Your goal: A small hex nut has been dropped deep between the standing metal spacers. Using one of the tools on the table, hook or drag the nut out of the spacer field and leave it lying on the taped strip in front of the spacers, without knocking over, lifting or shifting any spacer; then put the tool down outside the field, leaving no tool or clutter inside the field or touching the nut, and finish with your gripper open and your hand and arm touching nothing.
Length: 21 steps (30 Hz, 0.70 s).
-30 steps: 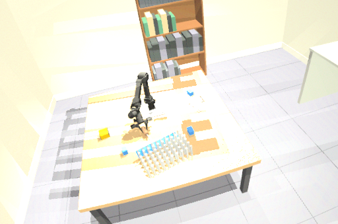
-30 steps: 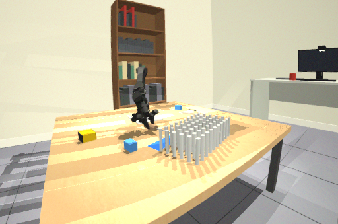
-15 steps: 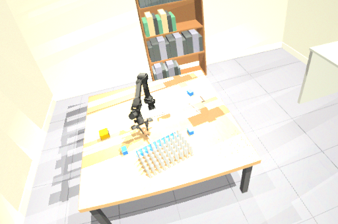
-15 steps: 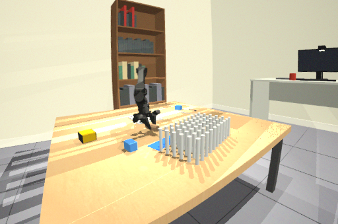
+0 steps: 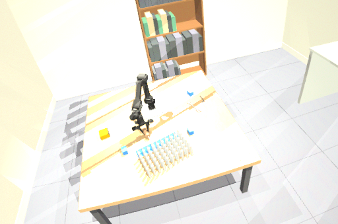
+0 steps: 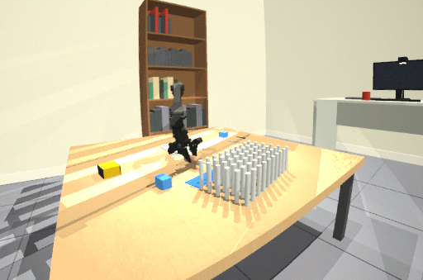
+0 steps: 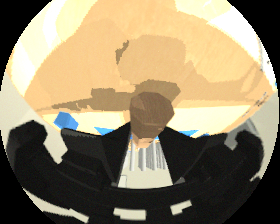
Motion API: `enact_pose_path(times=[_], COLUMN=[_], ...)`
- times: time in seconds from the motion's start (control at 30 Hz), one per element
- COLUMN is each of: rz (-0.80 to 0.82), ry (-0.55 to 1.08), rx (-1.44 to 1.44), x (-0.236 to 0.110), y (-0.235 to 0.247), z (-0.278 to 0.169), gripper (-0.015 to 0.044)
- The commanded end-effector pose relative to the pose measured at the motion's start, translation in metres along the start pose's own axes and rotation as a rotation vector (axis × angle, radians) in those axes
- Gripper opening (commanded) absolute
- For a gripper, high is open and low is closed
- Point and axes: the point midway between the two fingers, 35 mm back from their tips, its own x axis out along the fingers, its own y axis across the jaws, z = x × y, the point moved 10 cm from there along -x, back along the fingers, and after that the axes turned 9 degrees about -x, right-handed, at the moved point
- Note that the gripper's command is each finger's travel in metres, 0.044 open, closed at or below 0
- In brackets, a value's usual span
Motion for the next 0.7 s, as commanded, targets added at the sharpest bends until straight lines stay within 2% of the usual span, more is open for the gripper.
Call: enact_pose_path(times=[0.0, 0.67], rz=[0.010, 0.010], ry=[0.010, 0.012], rx=[-0.005, -0.005], x=[0.001, 0.010], y=[0.002, 0.005], z=[-0.007, -0.022], gripper=[0.0000, 0.0000])
